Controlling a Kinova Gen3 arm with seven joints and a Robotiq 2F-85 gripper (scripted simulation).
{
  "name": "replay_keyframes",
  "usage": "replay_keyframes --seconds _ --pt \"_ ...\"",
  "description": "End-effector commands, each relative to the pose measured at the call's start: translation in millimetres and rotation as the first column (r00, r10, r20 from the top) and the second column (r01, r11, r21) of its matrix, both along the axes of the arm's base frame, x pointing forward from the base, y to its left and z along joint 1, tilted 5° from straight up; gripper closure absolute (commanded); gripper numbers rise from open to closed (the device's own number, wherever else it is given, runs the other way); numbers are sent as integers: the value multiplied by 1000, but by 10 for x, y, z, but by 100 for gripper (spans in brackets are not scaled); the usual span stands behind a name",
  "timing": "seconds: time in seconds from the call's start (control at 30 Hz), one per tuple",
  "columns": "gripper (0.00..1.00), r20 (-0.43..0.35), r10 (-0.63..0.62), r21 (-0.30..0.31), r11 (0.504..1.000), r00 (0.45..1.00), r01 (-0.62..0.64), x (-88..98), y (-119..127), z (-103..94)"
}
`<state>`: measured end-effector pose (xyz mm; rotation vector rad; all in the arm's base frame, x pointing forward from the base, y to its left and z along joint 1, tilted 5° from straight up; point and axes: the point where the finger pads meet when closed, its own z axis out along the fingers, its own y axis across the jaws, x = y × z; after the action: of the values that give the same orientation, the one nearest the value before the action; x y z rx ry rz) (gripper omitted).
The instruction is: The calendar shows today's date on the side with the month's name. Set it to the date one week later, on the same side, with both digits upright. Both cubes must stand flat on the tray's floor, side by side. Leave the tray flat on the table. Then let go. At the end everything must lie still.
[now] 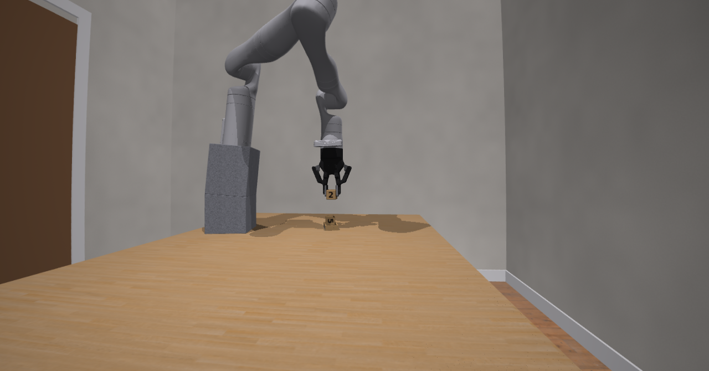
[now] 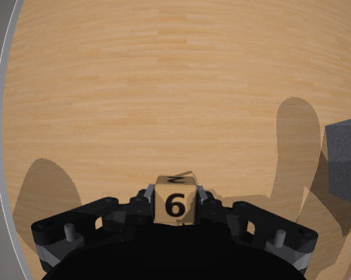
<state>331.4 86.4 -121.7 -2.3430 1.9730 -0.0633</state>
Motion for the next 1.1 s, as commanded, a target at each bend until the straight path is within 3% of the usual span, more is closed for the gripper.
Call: replay_keyframes --seconds 0.0,0.33,1.07 --pt "72 0 82 -6 997 997 -82 -44 122 21" --pt "72 4 301 -25 953 953 -301 -149 259 40" --pt "72 3 312 -26 950 950 -311 -150 266 6"
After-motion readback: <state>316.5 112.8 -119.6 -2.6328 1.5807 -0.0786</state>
